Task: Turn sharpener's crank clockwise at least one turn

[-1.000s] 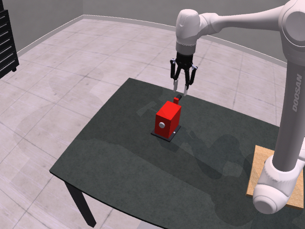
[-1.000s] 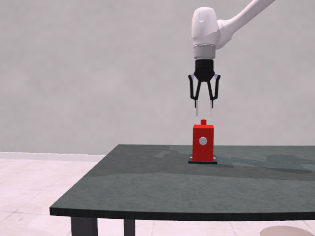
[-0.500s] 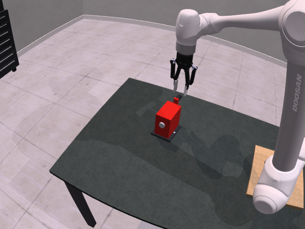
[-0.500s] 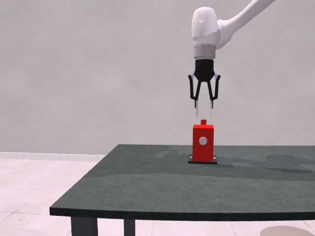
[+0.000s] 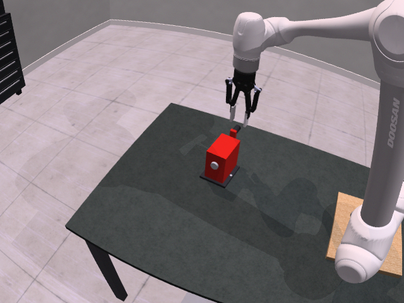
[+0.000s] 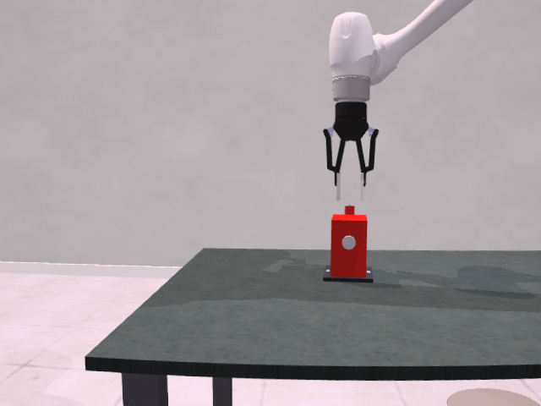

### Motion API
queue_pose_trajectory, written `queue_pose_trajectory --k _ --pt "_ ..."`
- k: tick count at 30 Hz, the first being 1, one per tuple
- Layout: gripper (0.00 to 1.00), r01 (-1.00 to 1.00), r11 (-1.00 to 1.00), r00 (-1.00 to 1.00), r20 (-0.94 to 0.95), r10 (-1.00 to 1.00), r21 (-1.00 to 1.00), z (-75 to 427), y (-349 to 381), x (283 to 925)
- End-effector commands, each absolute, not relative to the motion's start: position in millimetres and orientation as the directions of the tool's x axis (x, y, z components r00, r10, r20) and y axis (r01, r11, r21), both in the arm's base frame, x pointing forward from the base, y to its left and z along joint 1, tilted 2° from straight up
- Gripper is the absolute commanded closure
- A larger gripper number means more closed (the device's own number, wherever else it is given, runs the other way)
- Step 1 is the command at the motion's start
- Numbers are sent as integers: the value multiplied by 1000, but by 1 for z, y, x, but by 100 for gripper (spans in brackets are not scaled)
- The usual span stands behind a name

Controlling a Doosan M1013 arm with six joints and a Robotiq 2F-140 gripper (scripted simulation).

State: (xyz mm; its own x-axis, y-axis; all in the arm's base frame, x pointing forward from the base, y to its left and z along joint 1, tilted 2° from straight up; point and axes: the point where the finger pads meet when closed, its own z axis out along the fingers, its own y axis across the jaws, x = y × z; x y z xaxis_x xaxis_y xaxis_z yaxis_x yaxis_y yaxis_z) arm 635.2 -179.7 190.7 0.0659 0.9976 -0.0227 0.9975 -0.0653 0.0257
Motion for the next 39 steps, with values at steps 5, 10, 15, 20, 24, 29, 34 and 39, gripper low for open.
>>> queue_pose_trajectory --k 5,10,15,20,24,29,34,39 --pt "68 998 -65 66 -23 998 26 191 -180 635" --pt "68 998 -65 66 -23 998 26 191 -180 635" --pt "68 998 -65 66 -23 998 26 190 -180 635" --pt "68 998 -65 66 -23 998 26 189 -180 635" --pt "68 998 -65 66 -23 998 26 187 -180 635" --pt "68 998 -65 66 -23 998 26 182 -180 635" --pt "68 998 -65 66 -23 998 26 177 -180 635" --pt "68 998 -65 66 -23 998 26 173 -180 636"
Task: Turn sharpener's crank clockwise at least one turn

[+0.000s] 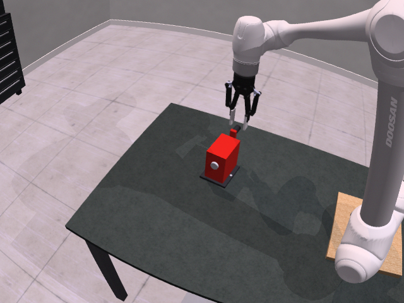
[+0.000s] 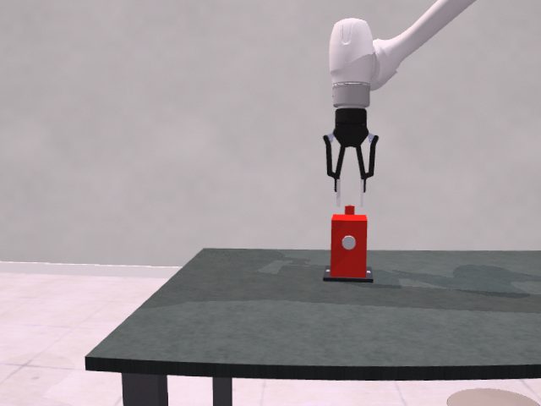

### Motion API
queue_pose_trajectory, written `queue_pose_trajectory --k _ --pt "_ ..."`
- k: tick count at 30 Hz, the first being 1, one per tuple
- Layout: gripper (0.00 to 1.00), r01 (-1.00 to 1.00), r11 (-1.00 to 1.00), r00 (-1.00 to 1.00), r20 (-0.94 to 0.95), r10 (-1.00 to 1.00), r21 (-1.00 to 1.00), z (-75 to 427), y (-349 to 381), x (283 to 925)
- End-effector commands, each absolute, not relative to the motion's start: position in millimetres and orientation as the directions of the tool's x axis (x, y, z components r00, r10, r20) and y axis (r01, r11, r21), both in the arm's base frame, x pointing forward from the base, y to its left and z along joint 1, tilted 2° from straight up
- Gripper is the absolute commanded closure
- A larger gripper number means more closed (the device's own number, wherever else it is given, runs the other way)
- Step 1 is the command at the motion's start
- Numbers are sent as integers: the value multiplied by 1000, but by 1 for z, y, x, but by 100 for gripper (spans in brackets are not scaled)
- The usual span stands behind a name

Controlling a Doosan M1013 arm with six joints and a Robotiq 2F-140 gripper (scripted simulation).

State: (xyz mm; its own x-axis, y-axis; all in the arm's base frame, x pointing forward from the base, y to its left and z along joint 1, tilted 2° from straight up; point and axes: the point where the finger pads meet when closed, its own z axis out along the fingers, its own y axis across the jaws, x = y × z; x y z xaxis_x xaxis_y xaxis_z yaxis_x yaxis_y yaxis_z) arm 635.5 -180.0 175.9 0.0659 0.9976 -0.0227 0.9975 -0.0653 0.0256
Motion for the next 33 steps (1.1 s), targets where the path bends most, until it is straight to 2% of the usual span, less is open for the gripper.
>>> queue_pose_trajectory --k 1,33 --pt "68 998 -65 66 -23 998 26 172 -180 636" --pt "68 998 -65 66 -23 998 26 151 -181 636"
